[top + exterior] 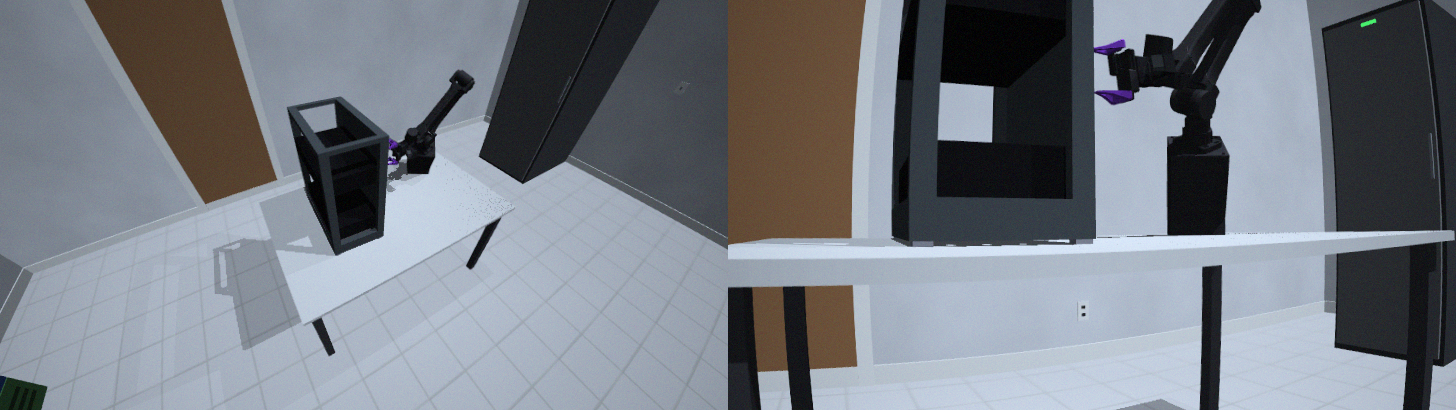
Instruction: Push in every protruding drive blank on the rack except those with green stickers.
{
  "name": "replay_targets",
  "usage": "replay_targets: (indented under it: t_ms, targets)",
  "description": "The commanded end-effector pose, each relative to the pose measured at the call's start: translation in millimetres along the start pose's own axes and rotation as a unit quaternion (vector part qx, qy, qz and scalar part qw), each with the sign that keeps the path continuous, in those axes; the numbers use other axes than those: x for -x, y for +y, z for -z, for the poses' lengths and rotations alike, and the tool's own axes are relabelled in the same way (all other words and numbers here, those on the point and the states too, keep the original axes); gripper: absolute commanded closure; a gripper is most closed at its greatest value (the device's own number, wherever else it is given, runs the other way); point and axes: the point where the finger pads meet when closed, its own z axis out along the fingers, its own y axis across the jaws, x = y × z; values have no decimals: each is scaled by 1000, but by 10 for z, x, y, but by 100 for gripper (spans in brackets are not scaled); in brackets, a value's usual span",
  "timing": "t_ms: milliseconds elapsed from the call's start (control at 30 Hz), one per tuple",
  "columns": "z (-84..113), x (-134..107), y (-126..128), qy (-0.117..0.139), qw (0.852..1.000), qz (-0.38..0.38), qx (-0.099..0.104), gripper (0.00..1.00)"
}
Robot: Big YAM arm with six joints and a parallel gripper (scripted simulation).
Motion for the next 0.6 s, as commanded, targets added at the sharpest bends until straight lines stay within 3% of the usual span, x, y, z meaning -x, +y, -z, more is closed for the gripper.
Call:
replay_targets:
  t_ms: [0, 67, 267, 567]
  targets:
    - [98, -214, -197, 21, 999, -12, -35, 0]
    - [98, -214, -197, 21, 999, -12, -35, 0]
    - [251, -533, -270, 60, 996, -10, -59, 0]
    - [355, -791, -265, 93, 993, -10, -66, 0]
